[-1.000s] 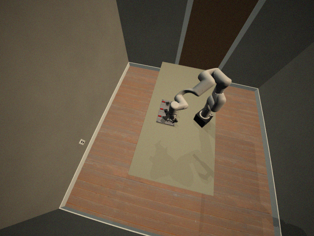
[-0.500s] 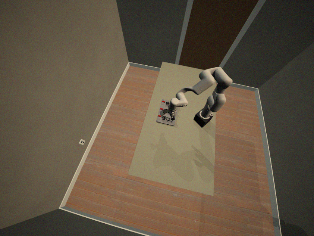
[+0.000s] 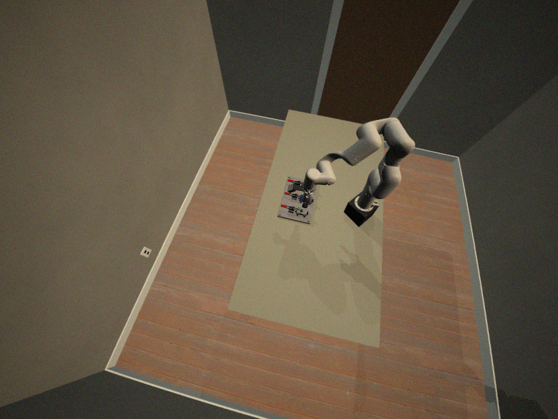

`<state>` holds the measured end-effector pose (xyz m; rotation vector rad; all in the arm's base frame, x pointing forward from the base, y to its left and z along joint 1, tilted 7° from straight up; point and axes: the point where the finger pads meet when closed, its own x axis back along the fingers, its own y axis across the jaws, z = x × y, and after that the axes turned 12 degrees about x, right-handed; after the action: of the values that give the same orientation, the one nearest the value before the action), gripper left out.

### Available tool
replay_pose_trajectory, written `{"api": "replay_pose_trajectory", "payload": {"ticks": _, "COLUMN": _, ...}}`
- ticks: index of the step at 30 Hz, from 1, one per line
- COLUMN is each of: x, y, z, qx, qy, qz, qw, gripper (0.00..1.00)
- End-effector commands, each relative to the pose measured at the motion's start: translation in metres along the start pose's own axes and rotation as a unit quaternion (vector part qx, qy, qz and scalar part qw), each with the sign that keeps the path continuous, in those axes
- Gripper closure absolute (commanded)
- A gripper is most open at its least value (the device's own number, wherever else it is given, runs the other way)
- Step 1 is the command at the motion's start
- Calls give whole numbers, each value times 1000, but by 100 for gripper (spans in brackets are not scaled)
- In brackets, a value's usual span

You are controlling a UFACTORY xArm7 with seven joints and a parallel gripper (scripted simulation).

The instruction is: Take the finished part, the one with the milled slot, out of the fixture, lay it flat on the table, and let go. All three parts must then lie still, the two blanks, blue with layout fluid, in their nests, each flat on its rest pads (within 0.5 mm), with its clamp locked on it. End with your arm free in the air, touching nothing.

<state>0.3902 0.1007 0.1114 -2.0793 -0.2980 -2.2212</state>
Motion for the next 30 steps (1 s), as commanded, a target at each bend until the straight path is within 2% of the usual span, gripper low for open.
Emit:
{"api": "replay_pose_trajectory", "payload": {"ticks": 1, "x": -1, "y": 4, "z": 0, "qx": -26, "qy": 6, "qz": -3, "qw": 1000, "gripper": 0}}
{"api": "replay_pose_trajectory", "payload": {"ticks": 10, "x": -1, "y": 4, "z": 0, "qx": -26, "qy": 6, "qz": -3, "qw": 1000, "gripper": 0}}
{"api": "replay_pose_trajectory", "payload": {"ticks": 11, "x": -1, "y": 4, "z": 0, "qx": -26, "qy": 6, "qz": -3, "qw": 1000, "gripper": 100}}
{"api": "replay_pose_trajectory", "payload": {"ticks": 30, "x": -1, "y": 4, "z": 0, "qx": -26, "qy": 6, "qz": -3, "qw": 1000, "gripper": 100}}
